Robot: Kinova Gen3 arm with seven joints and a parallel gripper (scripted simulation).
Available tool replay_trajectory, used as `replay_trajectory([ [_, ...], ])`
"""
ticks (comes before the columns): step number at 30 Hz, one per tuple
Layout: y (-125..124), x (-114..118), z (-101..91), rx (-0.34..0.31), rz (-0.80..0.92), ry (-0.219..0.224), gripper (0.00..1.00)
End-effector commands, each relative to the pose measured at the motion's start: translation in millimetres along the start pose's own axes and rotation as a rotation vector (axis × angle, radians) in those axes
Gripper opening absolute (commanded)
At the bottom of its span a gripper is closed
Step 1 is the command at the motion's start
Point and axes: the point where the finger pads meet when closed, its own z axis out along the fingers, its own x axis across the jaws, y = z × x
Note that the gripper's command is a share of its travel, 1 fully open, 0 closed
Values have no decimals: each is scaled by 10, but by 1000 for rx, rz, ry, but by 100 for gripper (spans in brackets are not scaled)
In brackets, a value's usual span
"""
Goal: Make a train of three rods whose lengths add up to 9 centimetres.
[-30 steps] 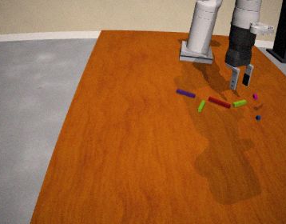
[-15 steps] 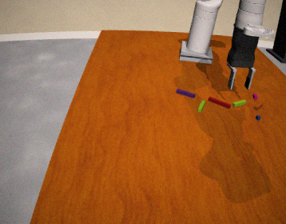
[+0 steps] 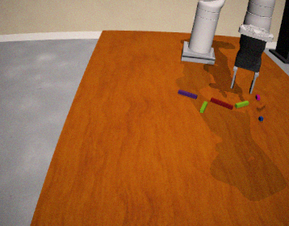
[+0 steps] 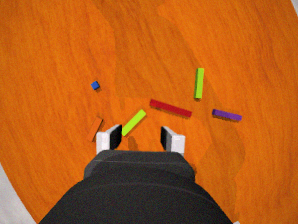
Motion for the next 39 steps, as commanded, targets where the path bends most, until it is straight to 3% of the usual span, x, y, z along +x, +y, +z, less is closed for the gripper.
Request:
replay_trajectory([
  [1,25,-41,22,-3,71,14,100],
  [28,163,-262,-27,14,1138,-1,100],
  [30,163,-262,-27,14,1138,-1,100],
  [39,216,-404,-64,17,1450,-26,100],
])
